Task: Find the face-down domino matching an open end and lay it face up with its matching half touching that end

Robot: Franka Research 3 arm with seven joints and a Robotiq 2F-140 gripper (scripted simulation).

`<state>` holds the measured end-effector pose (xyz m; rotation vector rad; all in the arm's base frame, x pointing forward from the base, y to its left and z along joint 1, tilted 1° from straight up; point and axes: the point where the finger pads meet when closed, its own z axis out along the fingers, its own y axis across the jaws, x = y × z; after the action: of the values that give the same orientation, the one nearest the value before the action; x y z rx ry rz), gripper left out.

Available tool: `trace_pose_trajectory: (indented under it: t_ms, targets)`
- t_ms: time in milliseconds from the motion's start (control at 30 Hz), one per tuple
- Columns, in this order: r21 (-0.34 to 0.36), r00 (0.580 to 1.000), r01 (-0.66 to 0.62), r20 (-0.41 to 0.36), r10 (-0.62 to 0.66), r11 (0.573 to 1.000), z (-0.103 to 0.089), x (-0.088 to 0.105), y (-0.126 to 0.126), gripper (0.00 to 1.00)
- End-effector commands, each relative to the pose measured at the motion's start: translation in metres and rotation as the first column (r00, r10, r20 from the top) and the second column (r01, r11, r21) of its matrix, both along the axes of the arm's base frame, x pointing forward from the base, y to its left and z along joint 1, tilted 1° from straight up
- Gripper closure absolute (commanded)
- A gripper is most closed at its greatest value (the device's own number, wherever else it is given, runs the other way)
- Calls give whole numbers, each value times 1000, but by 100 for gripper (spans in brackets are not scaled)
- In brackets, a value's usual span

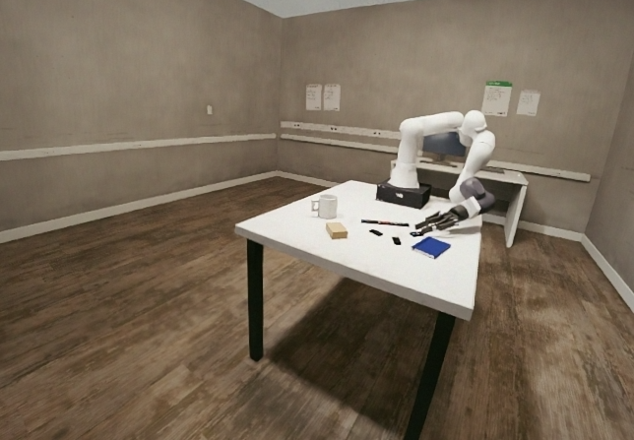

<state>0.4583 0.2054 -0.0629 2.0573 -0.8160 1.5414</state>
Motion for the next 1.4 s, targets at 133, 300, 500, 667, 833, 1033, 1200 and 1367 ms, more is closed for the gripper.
trace_pose_trajectory:
  t_ms: [133,300,500,667,833,1033,1200,1367]
  targets:
    - [5,1000,1,2,-1,1000,-1,0,1,66]
    - [5,1000,1,2,-1,1000,-1,0,1,66]
    - [5,1000,1,2,-1,1000,1,-2,3,66]
    - [5,1000,1,2,-1,1000,4,-5,6,66]
    - [5,1000,1,2,-1,1000,13,-15,15,66]
    - [5,1000,1,2,-1,1000,26,-27,26,66]
    - [5,1000,1,2,-1,1000,30,-32,30,66]
    - [5,1000,1,2,-1,1000,33,-35,33,66]
